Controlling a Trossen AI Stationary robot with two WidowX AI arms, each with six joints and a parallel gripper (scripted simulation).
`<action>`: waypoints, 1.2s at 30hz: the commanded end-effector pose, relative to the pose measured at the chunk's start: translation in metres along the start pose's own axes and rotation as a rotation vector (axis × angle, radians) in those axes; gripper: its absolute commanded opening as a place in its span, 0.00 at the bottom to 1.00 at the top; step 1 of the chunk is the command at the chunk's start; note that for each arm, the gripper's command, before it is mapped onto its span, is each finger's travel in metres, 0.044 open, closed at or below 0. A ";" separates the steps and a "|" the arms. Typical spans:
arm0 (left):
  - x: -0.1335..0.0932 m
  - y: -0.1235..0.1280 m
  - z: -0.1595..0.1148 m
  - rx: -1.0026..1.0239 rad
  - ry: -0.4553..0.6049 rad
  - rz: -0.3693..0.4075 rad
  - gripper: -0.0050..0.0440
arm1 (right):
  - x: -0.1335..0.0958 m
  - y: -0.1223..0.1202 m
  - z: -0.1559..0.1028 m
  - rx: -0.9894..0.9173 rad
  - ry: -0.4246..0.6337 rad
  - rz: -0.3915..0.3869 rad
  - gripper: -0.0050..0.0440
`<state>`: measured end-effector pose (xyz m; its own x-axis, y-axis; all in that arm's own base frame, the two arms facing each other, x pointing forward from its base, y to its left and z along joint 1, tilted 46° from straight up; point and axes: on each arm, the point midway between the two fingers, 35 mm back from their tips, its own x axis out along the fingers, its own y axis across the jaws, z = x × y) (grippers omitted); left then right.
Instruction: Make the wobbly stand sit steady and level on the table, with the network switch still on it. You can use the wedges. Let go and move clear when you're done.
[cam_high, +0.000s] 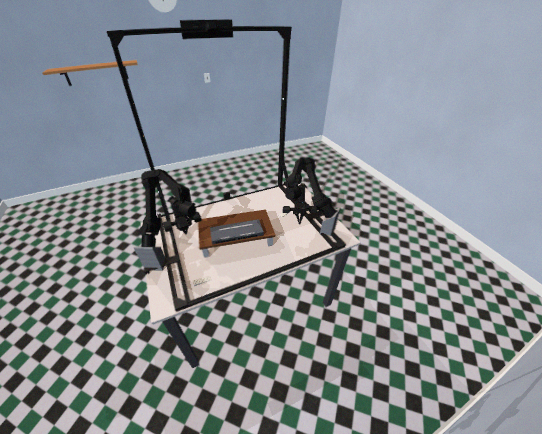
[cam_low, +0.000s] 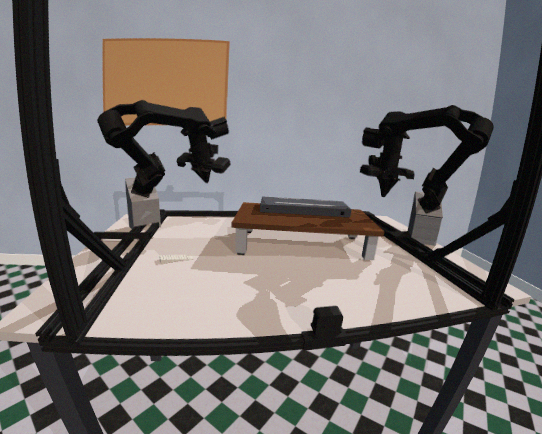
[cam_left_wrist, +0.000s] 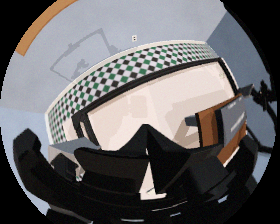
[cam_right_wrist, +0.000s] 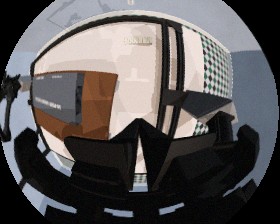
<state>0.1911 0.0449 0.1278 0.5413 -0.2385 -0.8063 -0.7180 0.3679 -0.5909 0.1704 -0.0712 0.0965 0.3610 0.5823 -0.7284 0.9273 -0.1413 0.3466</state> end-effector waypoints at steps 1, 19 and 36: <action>0.000 0.000 0.002 0.015 -0.011 0.001 0.10 | 0.000 0.000 0.000 0.000 0.000 0.000 0.10; -0.010 -0.019 0.053 0.256 -0.281 -0.020 0.10 | 0.000 0.000 0.000 0.000 0.000 0.000 0.10; -0.054 -0.057 0.116 0.558 -0.708 -0.006 0.10 | 0.000 0.000 0.000 0.000 0.000 0.000 0.10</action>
<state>0.2519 0.1368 0.2015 0.8116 0.2749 -0.5156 -0.5001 0.7831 -0.3697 0.1704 -0.0712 0.0965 0.3610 0.5823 -0.7284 0.9273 -0.1413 0.3466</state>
